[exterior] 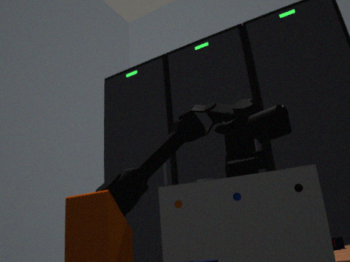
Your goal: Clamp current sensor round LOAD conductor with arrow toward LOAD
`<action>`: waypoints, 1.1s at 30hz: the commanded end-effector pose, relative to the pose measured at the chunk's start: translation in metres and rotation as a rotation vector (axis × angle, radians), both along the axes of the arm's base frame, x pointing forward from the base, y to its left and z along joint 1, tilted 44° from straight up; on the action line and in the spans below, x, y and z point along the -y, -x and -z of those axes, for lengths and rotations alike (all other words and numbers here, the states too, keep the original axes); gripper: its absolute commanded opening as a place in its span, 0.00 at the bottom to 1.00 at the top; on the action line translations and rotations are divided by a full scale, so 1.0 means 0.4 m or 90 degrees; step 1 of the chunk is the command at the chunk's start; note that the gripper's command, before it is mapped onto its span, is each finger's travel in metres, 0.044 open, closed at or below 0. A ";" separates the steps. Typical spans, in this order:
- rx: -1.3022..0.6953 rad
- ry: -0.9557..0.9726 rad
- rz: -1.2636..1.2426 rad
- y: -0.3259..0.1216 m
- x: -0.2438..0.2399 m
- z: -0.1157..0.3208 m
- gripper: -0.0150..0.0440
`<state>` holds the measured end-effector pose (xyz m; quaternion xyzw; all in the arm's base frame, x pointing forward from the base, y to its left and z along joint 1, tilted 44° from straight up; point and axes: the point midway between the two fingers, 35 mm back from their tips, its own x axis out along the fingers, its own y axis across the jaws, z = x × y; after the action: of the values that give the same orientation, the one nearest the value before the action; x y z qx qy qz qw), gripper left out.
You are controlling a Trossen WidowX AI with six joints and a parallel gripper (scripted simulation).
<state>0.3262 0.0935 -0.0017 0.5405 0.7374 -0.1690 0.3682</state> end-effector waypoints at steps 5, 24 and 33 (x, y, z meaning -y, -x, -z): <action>0.000 0.000 -0.001 0.000 0.000 0.000 0.70; 0.000 0.000 0.000 0.000 0.000 0.000 0.63; 0.000 0.000 0.000 0.000 0.000 0.000 0.53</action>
<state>0.3262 0.0934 -0.0017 0.5406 0.7373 -0.1690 0.3682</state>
